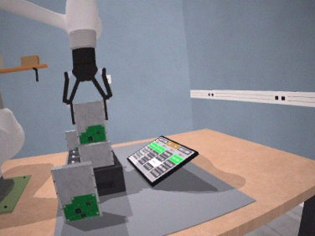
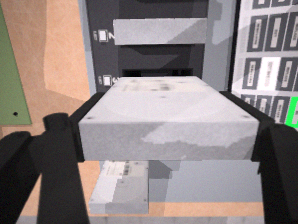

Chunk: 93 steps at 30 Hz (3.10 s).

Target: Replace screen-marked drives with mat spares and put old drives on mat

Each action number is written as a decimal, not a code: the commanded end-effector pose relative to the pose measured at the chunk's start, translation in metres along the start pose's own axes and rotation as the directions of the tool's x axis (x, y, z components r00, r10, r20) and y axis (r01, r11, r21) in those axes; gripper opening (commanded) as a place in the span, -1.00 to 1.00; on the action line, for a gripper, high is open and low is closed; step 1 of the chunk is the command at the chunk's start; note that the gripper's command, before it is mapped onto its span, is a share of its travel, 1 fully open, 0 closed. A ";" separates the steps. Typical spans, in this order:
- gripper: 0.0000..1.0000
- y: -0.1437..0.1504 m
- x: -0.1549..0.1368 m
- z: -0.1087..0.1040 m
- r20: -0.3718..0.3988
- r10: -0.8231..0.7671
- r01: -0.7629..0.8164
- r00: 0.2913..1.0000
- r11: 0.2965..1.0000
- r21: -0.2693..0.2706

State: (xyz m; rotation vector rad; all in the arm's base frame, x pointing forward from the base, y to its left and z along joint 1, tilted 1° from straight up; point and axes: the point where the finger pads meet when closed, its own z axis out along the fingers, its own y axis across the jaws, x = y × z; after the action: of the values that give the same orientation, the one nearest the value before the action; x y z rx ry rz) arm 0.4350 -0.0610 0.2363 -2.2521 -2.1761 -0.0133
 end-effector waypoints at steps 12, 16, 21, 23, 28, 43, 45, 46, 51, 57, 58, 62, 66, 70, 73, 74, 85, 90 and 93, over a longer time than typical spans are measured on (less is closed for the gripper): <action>-0.80 0.001 0.000 0.022 0.000 0.000 0.000 1.000 1.000 -0.001; -0.80 0.001 0.000 0.028 0.000 0.000 0.000 1.000 1.000 -0.001; -0.80 0.001 0.000 0.031 0.000 0.000 0.000 1.000 1.000 -0.001; -0.80 0.001 0.000 0.033 0.000 0.000 0.000 1.000 1.000 -0.001; -0.80 0.001 0.000 0.037 0.000 0.000 0.000 1.000 1.000 -0.001; -0.80 0.001 0.000 0.041 0.000 0.000 0.000 1.000 1.000 -0.001; -0.80 0.001 0.000 0.041 0.000 0.000 0.000 1.000 1.000 -0.001; -0.80 0.001 0.000 0.041 0.000 0.000 0.000 1.000 1.000 -0.001; -0.80 0.001 0.000 0.041 0.000 0.000 0.000 1.000 1.000 -0.001; -0.80 0.001 0.000 0.041 0.000 0.000 0.000 1.000 1.000 -0.001; -0.80 0.001 0.000 0.041 0.000 0.000 0.000 1.000 1.000 -0.001; -0.80 0.001 0.000 0.041 0.000 0.000 0.000 1.000 1.000 -0.001; -0.80 0.001 0.000 0.041 0.000 0.000 0.000 1.000 1.000 -0.001; -0.80 0.001 0.000 0.041 0.000 0.000 0.000 1.000 1.000 -0.001; -0.80 0.001 0.000 0.041 0.000 0.000 0.000 1.000 1.000 -0.001; -0.80 0.001 0.000 0.041 0.000 0.000 0.000 1.000 1.000 -0.001; -0.80 0.001 -0.001 0.041 0.000 0.000 0.000 1.000 1.000 -0.001; -0.80 0.001 -0.001 0.041 0.000 0.000 0.000 1.000 1.000 -0.001; -0.80 0.001 -0.001 0.041 0.000 0.000 0.000 1.000 1.000 -0.001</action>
State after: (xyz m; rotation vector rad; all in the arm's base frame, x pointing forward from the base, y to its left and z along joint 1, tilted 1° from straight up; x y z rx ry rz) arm 0.4357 -0.0610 0.1951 -2.2522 -2.1762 -0.0134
